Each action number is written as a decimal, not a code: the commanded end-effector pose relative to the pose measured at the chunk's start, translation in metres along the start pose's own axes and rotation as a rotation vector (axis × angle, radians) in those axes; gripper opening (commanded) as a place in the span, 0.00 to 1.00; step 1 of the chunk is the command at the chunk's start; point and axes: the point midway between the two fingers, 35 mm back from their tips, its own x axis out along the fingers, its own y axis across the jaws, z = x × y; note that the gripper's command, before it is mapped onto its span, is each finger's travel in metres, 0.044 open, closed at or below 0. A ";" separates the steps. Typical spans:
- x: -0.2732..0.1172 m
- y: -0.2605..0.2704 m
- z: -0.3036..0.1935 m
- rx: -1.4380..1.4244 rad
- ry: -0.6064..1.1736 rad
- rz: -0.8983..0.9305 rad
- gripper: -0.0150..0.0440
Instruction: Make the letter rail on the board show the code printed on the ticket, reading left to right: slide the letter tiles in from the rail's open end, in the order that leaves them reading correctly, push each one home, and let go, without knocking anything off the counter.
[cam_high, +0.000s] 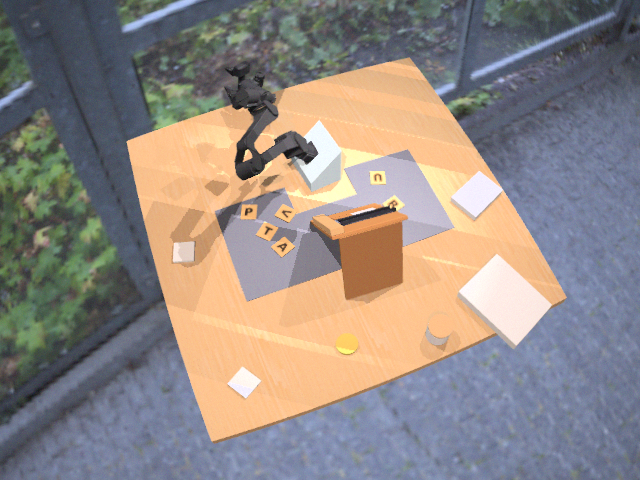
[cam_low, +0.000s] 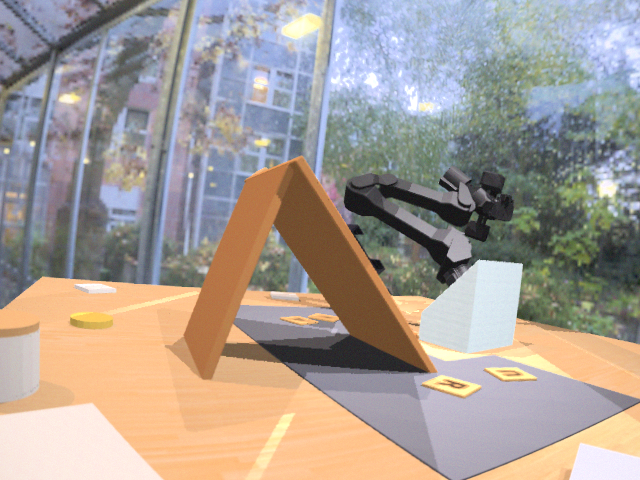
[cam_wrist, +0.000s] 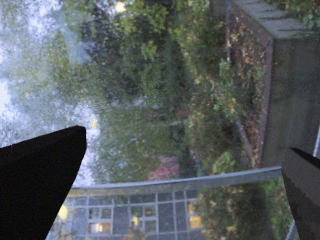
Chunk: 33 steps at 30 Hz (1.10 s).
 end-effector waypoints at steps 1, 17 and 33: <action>0.000 0.001 0.001 0.000 -0.004 0.003 0.98; -0.106 0.103 0.170 -0.077 -0.847 0.440 1.00; -0.329 0.092 0.243 -0.036 -1.863 0.420 1.00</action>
